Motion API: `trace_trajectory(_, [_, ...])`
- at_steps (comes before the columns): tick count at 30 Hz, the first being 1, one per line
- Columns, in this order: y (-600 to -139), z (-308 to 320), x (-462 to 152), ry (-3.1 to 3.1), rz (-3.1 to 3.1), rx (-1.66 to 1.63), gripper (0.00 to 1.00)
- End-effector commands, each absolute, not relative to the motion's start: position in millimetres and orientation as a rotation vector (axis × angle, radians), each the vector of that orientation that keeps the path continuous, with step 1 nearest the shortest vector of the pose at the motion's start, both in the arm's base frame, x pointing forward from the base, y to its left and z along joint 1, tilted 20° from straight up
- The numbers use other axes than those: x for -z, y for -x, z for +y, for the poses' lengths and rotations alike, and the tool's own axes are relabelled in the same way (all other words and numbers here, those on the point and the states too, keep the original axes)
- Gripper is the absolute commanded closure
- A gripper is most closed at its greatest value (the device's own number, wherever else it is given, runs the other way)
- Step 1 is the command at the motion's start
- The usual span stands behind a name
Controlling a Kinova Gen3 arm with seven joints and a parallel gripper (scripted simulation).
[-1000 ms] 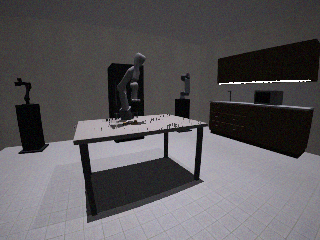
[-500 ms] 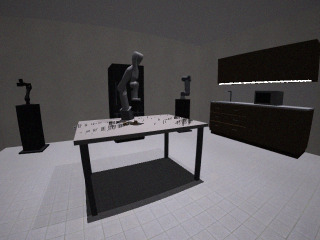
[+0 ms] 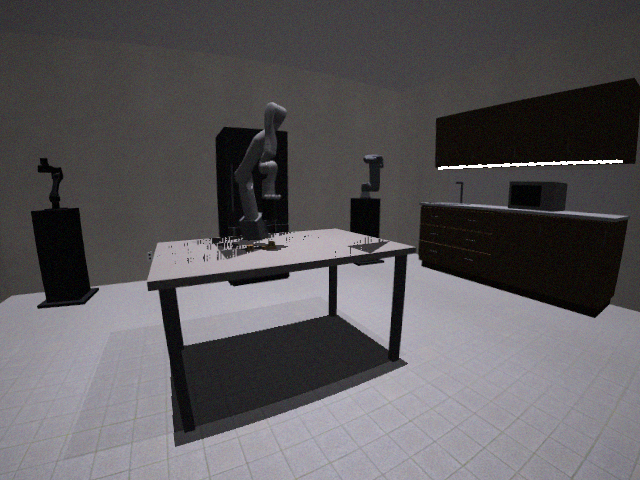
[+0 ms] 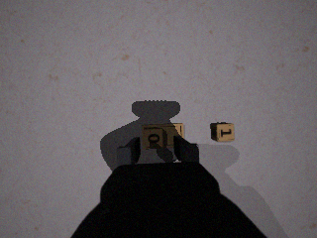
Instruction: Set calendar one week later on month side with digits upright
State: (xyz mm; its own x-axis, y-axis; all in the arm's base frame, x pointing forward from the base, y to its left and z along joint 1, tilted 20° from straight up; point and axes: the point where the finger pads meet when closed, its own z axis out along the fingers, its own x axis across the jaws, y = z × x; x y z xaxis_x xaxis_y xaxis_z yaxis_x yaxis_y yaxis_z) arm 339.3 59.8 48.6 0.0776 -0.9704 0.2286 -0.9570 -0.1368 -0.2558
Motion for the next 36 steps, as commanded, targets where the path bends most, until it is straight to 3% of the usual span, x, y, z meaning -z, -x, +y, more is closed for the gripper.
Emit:
trace_trajectory(1, [-338.5,64.5,-50.9,2.288,2.021,0.540,0.13])
trace_trajectory(35, [-334.5,67.1,-63.6,2.288,2.021,0.539,0.13])
trace_trajectory(36, [-334.5,67.1,-63.6,2.288,2.021,0.539,0.00])
